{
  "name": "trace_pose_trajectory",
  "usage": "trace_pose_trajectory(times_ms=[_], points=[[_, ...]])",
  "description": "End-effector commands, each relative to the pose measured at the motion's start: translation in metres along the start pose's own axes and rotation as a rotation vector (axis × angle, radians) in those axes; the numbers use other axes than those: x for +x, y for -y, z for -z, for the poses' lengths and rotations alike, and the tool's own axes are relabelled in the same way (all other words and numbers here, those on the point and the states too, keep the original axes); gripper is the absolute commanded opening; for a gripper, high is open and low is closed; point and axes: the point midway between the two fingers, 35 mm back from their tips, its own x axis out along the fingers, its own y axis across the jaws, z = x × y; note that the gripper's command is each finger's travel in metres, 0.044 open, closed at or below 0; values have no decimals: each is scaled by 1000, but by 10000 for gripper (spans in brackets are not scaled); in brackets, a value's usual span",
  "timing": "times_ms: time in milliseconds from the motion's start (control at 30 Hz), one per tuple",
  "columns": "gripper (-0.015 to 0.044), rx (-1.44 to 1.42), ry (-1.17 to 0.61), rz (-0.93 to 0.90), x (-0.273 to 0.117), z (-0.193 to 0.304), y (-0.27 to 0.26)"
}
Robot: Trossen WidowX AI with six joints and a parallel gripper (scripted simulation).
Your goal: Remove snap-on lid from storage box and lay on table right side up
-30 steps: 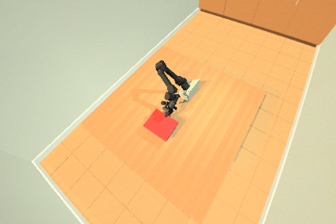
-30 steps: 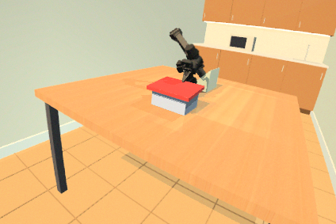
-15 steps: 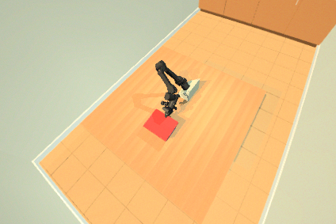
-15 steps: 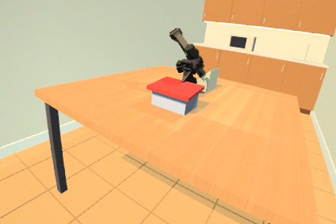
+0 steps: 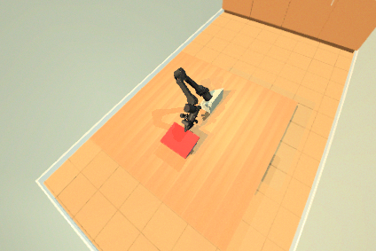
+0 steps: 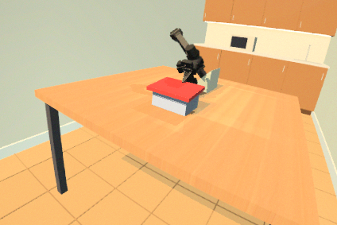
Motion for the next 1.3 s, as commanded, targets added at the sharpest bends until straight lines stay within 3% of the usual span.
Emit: trace_pose_trajectory(times_ms=[0,1267], points=[[0,-2,0,1,1,0,0],[0,1,-2,-8,-21,0,-38]])
